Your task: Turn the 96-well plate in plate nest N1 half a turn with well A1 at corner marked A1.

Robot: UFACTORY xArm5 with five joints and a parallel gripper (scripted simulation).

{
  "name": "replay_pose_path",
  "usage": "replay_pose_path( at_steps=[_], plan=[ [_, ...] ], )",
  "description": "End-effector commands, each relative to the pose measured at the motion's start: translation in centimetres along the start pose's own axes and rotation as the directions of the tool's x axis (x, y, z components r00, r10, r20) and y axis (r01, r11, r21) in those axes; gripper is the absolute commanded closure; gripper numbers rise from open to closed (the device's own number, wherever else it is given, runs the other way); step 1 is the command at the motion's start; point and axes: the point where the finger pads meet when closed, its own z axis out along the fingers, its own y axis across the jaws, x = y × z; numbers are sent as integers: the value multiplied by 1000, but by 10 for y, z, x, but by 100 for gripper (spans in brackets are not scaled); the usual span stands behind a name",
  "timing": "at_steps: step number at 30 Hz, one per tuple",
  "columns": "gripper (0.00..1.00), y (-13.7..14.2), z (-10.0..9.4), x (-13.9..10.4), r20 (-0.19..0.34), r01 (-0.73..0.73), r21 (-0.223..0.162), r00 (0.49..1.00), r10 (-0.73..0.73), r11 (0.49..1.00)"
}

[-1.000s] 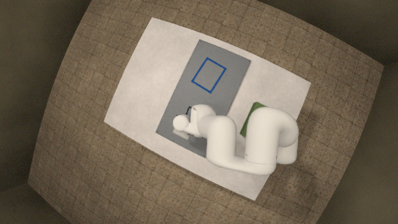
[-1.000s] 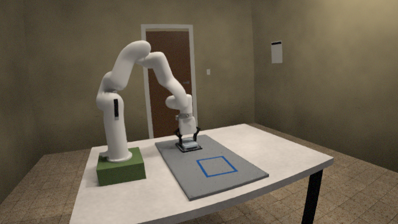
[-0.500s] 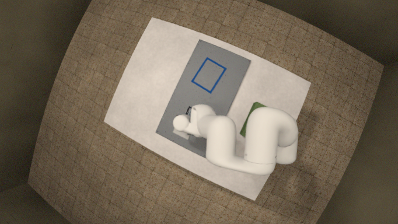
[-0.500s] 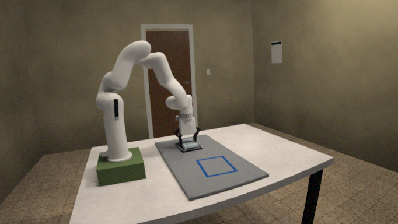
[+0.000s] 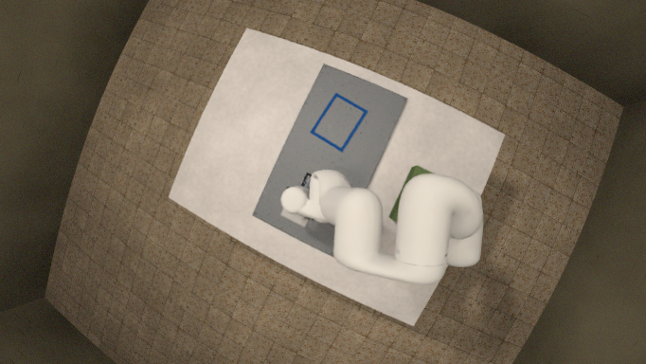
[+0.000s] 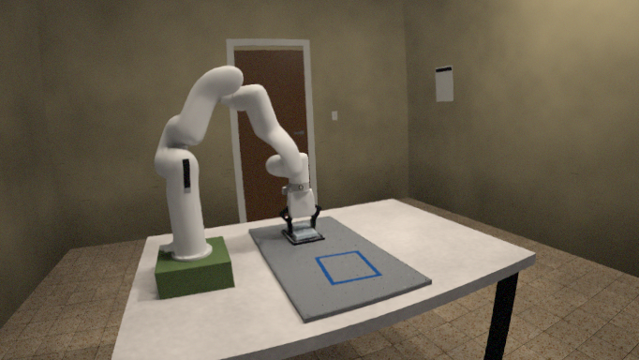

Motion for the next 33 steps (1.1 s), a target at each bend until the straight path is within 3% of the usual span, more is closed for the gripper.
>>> replay_pose_path(
  at_steps=[1,33],
  plan=[
    [0,1,-1,1,7,0,-7,1000,0,1000],
    [0,1,-3,1,7,0,-7,1000,0,1000]
  ],
)
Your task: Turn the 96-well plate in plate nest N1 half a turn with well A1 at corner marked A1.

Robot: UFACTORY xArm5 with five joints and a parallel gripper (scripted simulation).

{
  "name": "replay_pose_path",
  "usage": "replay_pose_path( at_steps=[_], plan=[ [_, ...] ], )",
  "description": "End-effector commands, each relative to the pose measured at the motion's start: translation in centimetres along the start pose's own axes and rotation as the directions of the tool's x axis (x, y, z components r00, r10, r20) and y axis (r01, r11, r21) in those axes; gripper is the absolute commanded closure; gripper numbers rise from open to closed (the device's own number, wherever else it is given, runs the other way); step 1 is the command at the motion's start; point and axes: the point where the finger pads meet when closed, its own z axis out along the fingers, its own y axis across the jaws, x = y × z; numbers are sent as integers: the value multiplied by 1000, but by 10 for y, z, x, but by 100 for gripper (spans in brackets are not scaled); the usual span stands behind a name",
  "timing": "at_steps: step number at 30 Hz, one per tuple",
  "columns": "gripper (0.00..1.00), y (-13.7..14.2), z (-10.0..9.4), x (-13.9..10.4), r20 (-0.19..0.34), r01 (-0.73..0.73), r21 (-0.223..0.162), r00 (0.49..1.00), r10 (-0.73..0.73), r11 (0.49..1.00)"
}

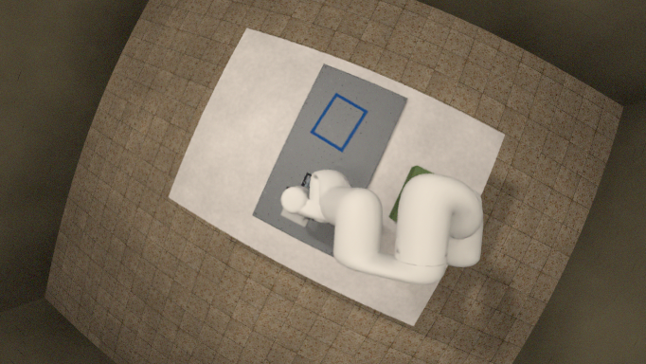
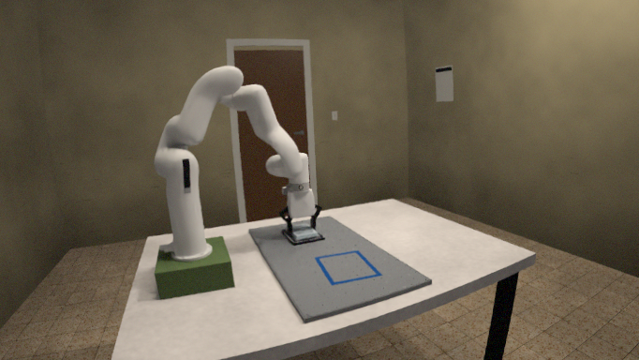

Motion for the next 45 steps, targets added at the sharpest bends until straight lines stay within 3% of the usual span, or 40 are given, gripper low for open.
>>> replay_pose_path(
  at_steps=[1,36,45],
  plan=[
    [0,1,-7,1,7,0,-7,1000,0,1000],
    [0,1,-89,1,7,0,-7,1000,0,1000],
    [0,1,-91,1,7,0,-7,1000,0,1000]
  ],
)
